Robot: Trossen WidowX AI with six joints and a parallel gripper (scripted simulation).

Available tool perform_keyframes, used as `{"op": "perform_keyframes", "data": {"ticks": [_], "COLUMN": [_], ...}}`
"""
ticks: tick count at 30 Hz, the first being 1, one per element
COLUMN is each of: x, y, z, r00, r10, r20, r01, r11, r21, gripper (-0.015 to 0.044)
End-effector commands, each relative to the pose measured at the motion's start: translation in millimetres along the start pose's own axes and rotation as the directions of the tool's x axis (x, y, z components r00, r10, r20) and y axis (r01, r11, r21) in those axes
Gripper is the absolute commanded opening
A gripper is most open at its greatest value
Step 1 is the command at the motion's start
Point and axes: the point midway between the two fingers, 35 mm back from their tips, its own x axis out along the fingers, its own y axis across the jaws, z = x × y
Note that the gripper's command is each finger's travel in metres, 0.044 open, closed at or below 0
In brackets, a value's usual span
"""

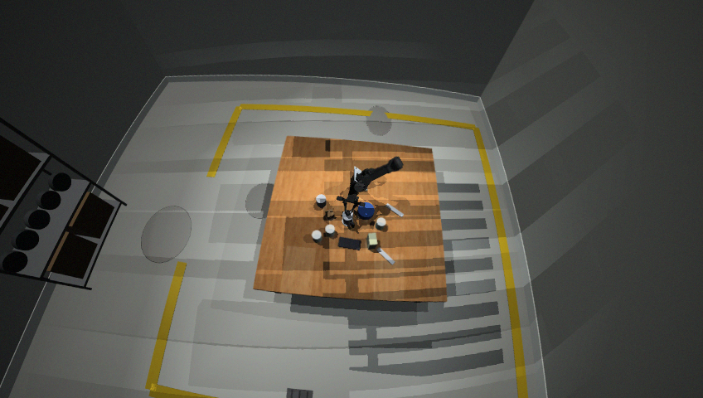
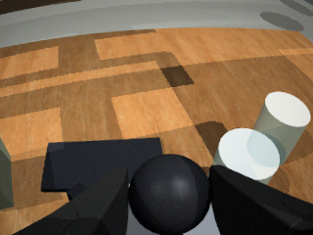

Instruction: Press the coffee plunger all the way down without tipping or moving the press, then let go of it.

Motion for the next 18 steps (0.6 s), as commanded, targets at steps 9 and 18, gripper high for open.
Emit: {"op": "perform_keyframes", "data": {"ticks": [9, 18], "x": [4.3, 4.8], "y": [-0.8, -1.3], "z": [-7.4, -6.5], "r00": [1.0, 1.0], "r10": [0.007, 0.007], "r20": [-0.026, -0.026], "r01": [-0.007, -0.007], "r11": [1.0, 1.0], "r21": [0.021, 0.021], "gripper": [0.0123, 0.0123]}}
